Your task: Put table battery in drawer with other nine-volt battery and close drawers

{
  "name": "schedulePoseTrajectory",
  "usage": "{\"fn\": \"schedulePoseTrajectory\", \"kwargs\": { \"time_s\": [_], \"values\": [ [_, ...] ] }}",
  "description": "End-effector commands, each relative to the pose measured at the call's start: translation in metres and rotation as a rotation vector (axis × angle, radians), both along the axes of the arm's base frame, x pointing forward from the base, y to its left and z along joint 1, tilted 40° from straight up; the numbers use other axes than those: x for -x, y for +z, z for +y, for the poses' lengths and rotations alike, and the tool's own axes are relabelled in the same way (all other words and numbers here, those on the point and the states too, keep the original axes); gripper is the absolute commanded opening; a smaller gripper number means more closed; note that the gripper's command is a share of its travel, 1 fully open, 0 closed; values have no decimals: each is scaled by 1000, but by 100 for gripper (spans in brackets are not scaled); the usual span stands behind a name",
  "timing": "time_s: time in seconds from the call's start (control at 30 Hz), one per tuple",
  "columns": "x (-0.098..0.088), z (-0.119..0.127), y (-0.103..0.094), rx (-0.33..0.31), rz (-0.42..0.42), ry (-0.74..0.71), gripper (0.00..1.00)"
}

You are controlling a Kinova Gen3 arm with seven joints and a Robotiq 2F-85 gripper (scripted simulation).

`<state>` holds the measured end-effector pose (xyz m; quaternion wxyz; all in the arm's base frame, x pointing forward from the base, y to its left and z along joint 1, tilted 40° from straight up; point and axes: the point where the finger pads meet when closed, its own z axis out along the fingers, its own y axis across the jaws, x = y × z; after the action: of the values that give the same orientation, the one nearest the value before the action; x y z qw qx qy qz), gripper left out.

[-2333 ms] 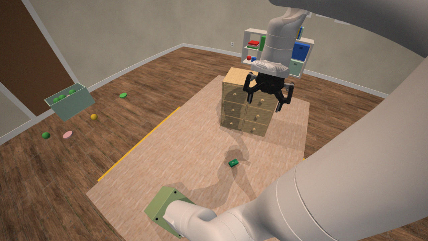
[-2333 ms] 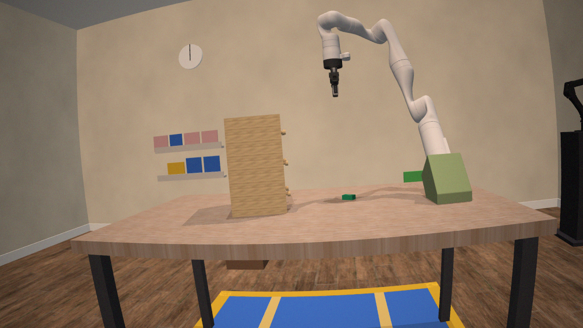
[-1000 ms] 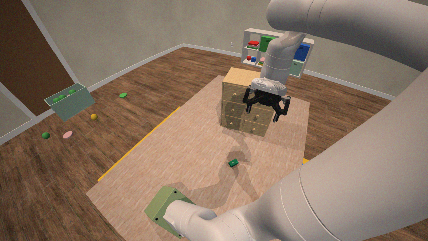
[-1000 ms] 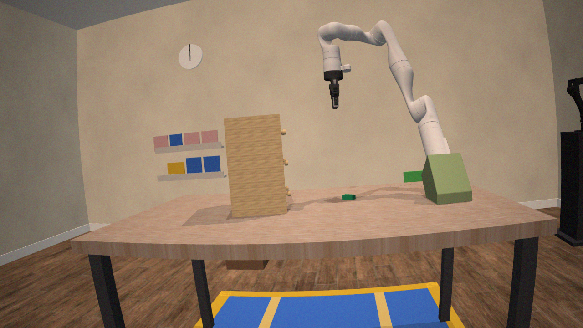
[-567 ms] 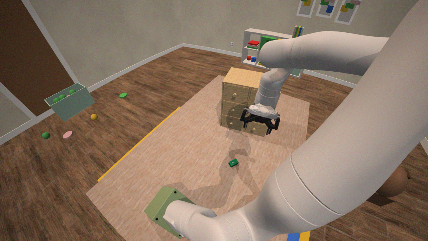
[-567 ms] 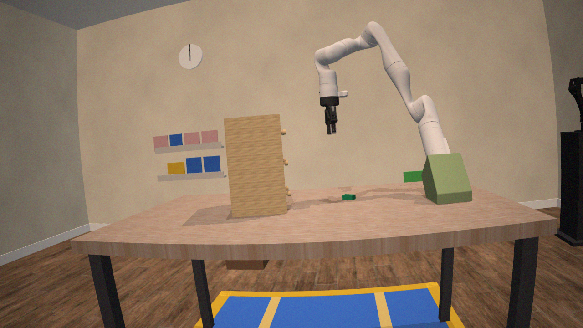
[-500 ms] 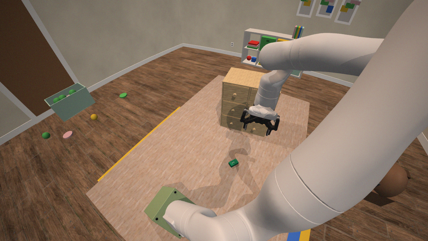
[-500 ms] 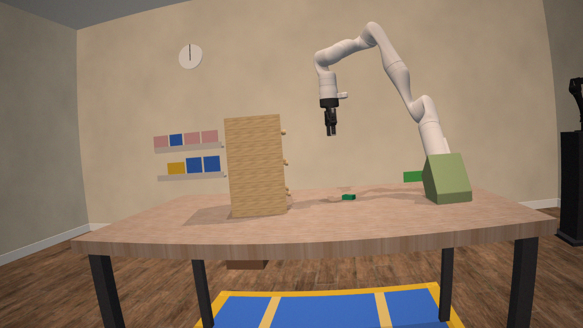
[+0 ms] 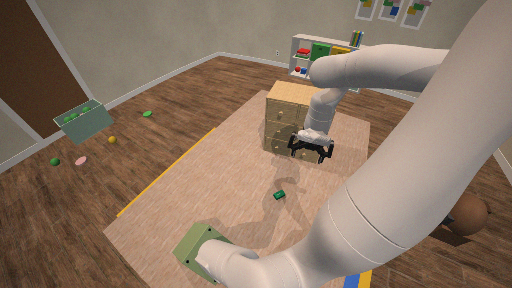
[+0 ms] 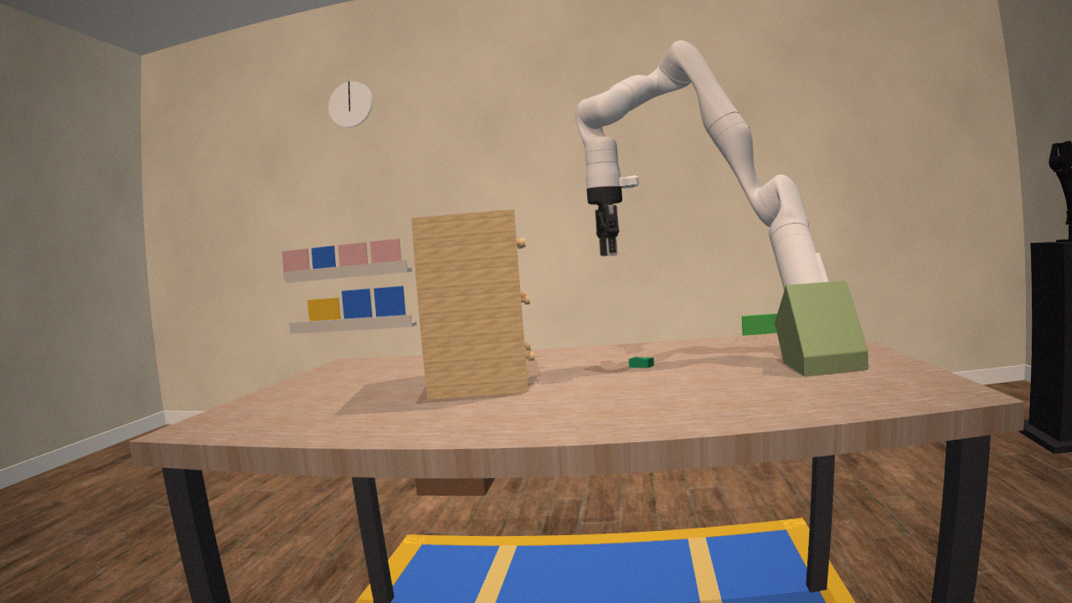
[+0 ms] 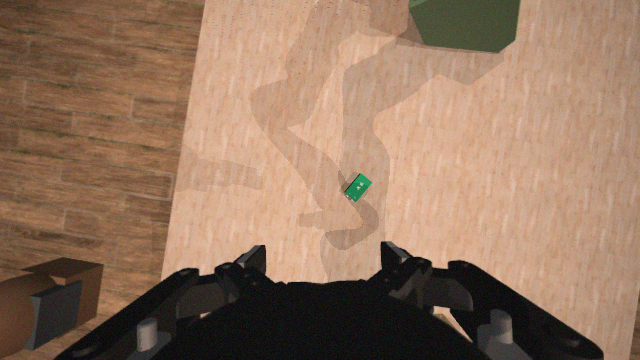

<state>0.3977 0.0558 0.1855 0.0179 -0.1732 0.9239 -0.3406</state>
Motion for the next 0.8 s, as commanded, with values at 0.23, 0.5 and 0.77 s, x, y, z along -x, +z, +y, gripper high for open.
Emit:
{"fn": "schedulePoseTrajectory", "kwargs": {
  "time_s": [0.23,0.5,0.77],
  "values": [
    [-8,-3,-6,-17,-45,30,100],
    [-19,-8,-17,-41,-97,78,100],
    [-34,-14,-32,-70,-166,144,100]
  ]
}}
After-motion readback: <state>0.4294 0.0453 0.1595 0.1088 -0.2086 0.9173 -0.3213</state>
